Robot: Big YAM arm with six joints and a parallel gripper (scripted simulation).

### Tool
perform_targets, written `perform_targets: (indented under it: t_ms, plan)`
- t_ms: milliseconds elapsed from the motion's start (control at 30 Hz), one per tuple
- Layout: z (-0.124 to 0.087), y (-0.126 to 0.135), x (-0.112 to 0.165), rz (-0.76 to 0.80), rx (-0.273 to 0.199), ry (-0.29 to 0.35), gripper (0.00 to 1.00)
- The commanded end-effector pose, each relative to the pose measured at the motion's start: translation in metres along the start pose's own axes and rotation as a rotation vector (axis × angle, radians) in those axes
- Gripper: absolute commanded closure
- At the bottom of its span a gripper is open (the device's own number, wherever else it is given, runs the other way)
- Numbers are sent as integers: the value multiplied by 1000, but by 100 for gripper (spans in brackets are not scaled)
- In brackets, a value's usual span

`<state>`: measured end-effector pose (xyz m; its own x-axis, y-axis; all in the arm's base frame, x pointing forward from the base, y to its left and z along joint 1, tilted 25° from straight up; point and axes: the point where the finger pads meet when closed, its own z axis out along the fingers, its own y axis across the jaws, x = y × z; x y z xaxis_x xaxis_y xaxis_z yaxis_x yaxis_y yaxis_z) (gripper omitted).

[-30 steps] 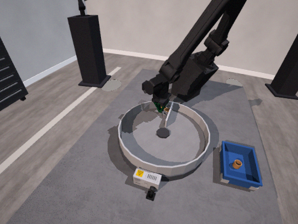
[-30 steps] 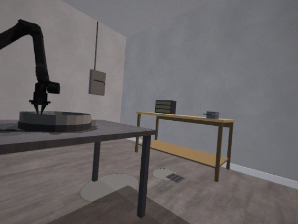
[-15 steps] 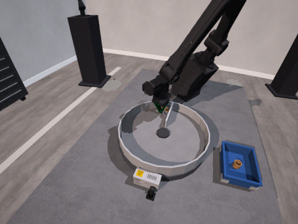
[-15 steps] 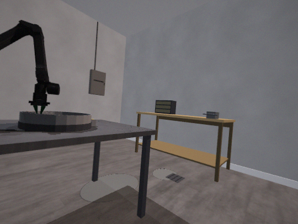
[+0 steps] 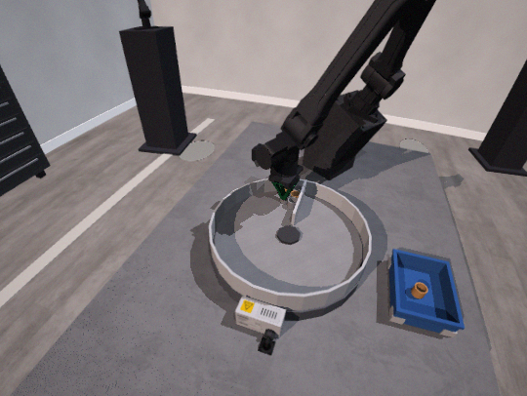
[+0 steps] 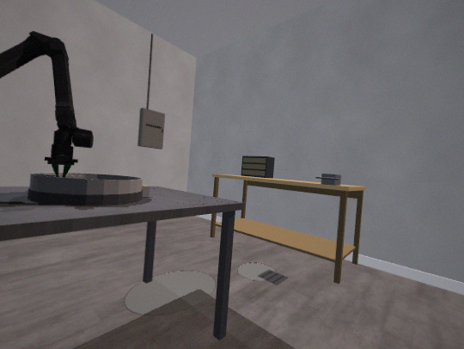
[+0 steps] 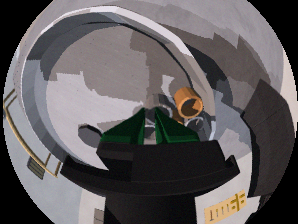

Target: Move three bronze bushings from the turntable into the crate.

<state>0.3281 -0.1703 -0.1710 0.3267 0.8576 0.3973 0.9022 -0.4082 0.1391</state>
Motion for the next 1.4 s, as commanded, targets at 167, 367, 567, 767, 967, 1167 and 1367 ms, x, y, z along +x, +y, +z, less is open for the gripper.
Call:
perform_targets:
  t_ms: [167, 367, 567, 767, 967, 1167, 1367]
  plan:
    - [1, 8, -2, 1, -9, -1, 88]
    - [2, -1, 1, 9, 7, 5, 100]
    - [1, -1, 0, 9, 6, 3, 100]
    - [1, -1, 0, 9, 6, 3, 100]
    - [1, -1, 0, 9, 6, 3, 100]
    - [1, -1, 0, 9, 6, 3, 100]
    - [1, -1, 0, 9, 6, 3, 100]
